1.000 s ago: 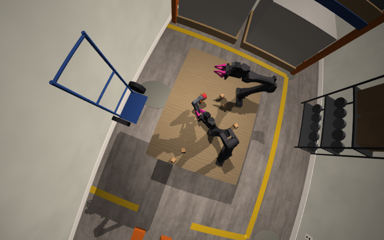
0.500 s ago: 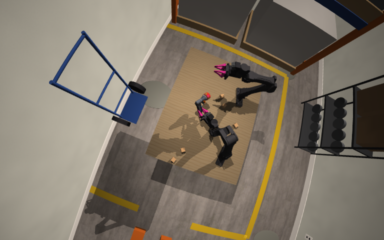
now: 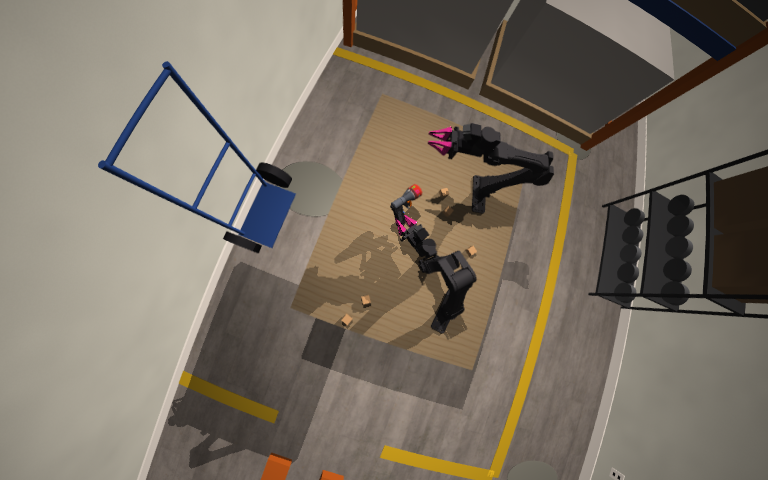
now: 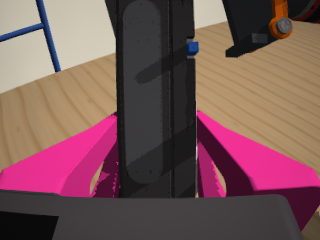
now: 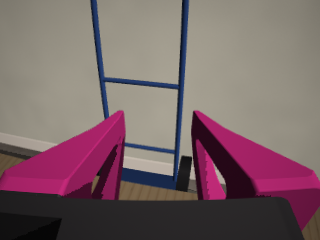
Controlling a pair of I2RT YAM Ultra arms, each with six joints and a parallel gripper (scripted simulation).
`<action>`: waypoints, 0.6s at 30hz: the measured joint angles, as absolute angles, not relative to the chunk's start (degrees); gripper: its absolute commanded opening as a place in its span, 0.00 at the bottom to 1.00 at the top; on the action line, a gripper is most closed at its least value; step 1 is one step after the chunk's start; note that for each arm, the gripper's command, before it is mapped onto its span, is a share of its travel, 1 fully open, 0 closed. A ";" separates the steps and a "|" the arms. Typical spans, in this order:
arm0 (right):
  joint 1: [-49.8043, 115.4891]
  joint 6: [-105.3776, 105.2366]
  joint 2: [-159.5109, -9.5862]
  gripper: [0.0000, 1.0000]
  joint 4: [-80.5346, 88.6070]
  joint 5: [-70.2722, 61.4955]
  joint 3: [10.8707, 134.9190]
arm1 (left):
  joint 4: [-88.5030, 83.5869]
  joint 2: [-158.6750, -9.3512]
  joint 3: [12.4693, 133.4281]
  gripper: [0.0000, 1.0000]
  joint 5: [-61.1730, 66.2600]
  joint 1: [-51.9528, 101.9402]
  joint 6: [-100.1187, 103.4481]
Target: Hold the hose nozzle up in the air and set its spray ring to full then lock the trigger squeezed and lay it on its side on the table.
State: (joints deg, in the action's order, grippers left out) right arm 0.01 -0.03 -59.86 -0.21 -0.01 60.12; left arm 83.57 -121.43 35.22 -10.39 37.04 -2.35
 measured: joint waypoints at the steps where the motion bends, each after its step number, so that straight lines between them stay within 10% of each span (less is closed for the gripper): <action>1: 0.01 -0.03 -59.86 0.37 -0.21 -0.01 60.12 | 83.57 -121.43 35.22 0.35 -10.39 37.01 -2.35; 18: 0.01 -0.03 -59.86 0.37 -0.21 -0.01 60.12 | 84.05 -120.66 35.94 0.35 -10.31 36.99 -2.04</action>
